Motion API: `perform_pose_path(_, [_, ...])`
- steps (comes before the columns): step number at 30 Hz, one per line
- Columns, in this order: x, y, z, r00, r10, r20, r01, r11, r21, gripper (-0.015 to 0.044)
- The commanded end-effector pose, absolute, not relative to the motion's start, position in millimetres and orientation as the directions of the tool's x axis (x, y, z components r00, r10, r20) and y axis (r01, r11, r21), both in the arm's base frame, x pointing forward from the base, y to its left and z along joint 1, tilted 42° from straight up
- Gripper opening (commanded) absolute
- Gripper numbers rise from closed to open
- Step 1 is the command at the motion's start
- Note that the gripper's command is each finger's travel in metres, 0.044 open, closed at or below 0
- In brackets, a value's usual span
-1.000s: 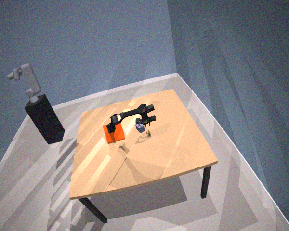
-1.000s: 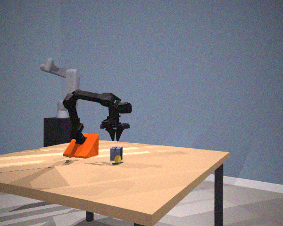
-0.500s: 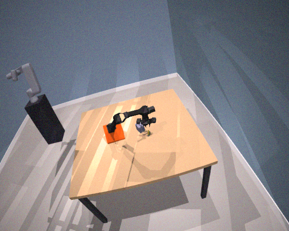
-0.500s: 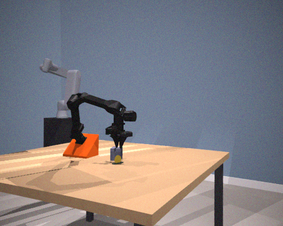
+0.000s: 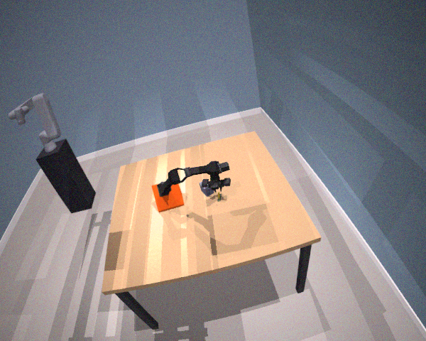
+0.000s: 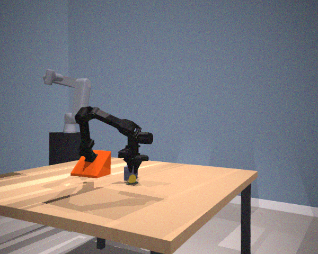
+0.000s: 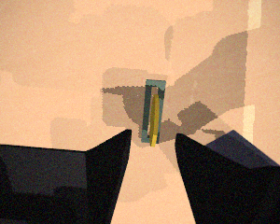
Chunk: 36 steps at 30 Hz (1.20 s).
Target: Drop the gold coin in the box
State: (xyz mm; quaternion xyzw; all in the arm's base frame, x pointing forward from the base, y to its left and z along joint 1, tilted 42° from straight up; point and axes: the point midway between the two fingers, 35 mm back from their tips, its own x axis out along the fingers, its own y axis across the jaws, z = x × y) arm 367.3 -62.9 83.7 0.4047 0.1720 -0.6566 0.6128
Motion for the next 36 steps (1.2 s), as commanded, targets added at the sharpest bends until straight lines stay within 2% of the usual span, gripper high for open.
perform_pose_path(1, [367, -66, 80, 0.078, -0.669, -0.739, 0.946, -0.184, 0.267, 0.0161])
perform_pose_path(27, [369, -94, 51, 0.078, -0.672, -0.737, 0.946, -0.183, 0.268, 0.0161])
perform_pose_path(33, [369, -94, 51, 0.078, -0.672, -0.737, 0.946, -0.183, 0.268, 0.0003])
perform_pose_path(36, [369, -94, 51, 0.078, -0.672, -0.737, 0.946, -0.183, 0.268, 0.0000])
